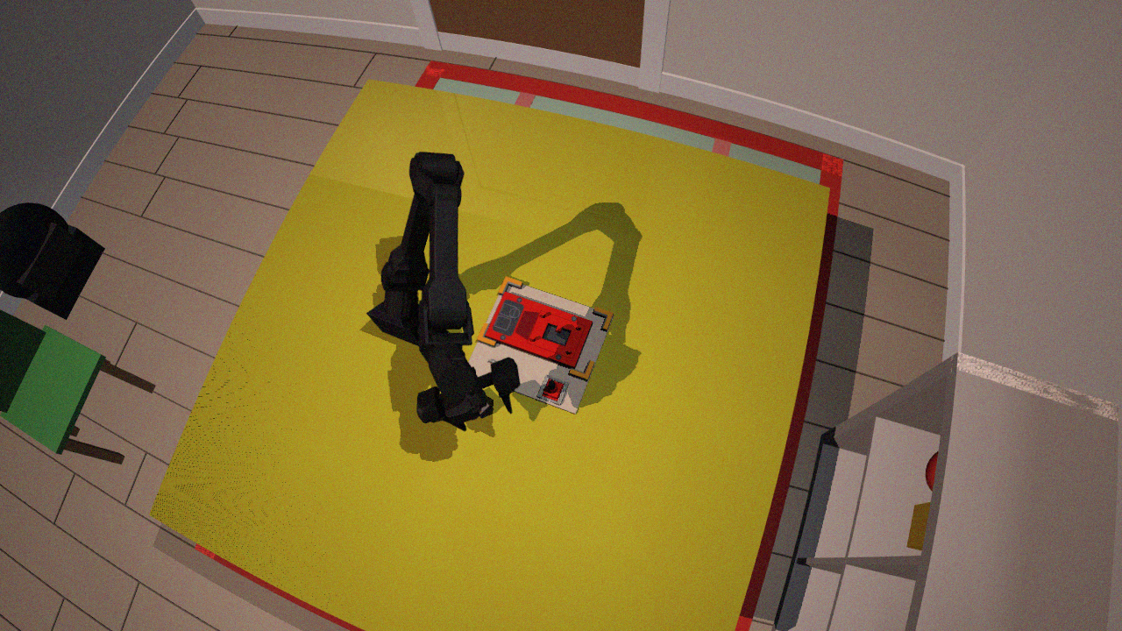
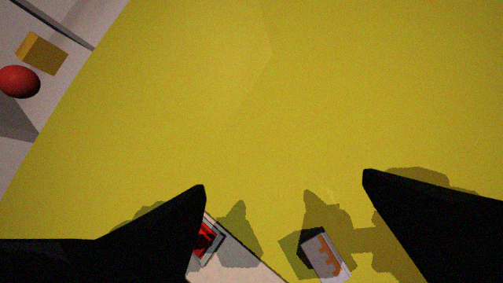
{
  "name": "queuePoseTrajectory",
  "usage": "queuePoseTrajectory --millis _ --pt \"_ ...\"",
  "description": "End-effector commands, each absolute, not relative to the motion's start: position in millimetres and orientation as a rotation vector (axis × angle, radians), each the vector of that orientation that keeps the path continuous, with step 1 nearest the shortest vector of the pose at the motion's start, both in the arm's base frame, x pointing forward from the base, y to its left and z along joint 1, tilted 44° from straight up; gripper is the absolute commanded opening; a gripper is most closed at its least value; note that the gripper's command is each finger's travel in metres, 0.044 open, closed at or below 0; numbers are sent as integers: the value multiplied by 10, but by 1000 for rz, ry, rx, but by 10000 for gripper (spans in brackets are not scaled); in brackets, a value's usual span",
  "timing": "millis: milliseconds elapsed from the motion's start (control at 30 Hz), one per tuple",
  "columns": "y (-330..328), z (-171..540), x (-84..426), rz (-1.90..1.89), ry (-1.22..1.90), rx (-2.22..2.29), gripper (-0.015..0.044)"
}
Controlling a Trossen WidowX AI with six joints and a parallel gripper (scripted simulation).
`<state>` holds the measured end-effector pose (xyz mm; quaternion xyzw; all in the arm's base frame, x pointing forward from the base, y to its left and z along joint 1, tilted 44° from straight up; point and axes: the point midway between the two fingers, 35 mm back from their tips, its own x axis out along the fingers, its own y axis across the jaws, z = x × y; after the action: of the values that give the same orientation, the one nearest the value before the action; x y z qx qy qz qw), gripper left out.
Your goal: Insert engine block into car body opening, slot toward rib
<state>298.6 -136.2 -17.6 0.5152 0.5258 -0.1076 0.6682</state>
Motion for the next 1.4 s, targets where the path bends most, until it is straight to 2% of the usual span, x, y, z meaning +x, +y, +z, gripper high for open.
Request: queuePoseTrajectory --millis 0,1067,1367 --pt "-1349 -208 2944 -320 1255 1260 440" --pt "-1142 -85 2473 -1117 1749 1847 440" --pt "-977 -266 2460 -1137 1758 1854 440"
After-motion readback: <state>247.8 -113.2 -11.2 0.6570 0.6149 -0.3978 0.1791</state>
